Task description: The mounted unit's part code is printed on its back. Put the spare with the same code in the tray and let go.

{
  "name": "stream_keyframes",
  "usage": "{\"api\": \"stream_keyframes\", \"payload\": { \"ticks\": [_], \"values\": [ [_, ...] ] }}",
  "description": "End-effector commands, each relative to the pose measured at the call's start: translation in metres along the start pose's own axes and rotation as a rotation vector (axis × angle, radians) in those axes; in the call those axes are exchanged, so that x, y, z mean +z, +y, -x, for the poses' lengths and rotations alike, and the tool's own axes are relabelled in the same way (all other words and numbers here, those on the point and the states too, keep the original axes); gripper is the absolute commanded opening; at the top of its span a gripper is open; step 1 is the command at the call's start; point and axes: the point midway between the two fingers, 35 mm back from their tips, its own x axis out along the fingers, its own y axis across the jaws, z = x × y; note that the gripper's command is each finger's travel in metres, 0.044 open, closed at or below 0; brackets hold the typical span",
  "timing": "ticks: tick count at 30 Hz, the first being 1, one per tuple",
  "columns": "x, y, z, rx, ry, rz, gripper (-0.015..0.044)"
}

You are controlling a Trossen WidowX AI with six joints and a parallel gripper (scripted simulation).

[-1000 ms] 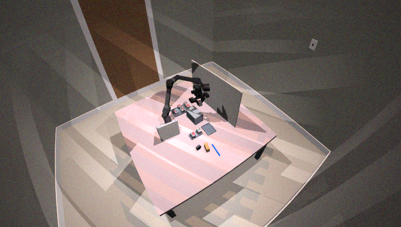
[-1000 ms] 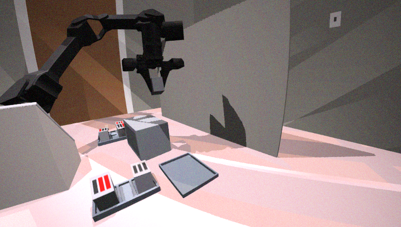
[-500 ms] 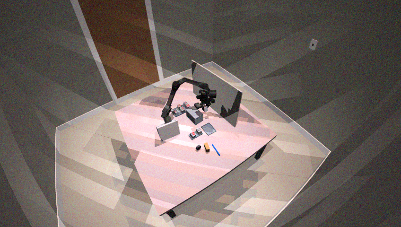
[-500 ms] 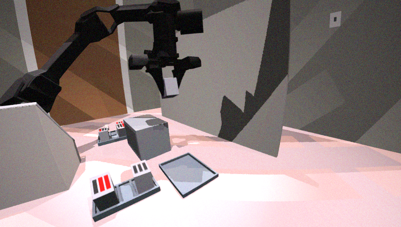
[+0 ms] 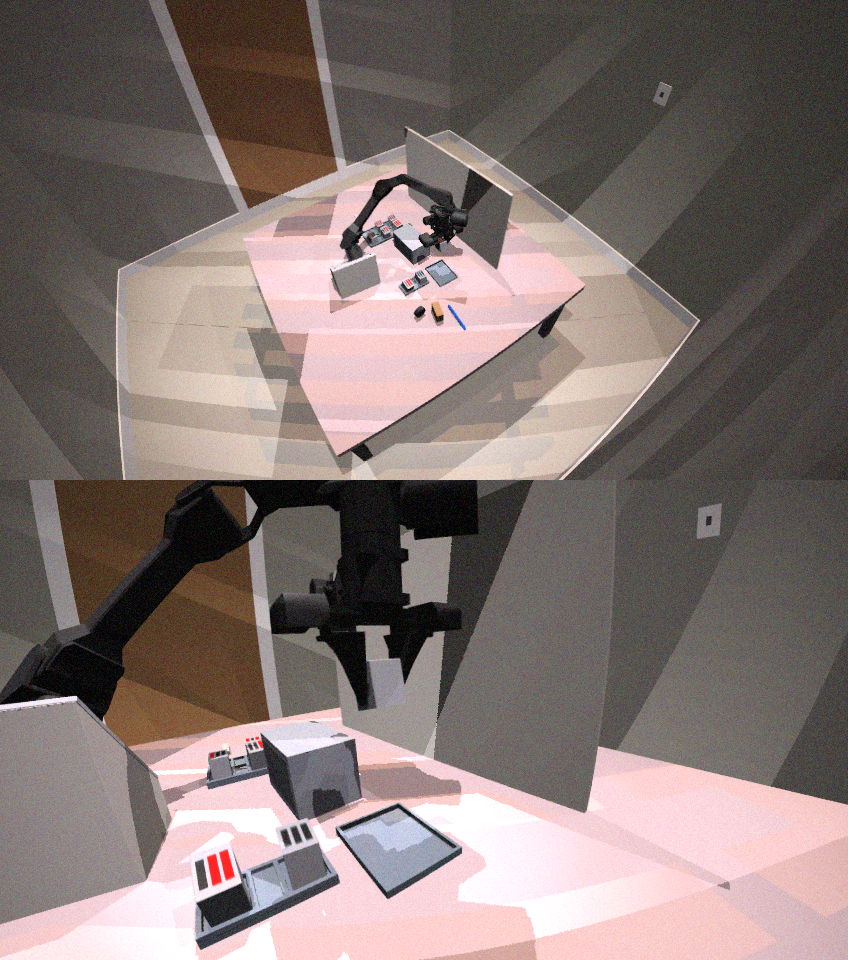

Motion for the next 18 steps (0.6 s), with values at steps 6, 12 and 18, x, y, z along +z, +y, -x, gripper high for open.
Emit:
{"api": "stream_keyframes", "payload": {
  "ticks": [6,12,18],
  "values": [
    [-0.013,0.002,-0.002,-0.003,0.0,0.012,0.0],
    [-0.013,0.0,-0.01,-0.003,0.001,0.012,0.0],
    [-0.014,-0.001,-0.017,-0.003,0.001,0.012,0.0]
  ]
}}
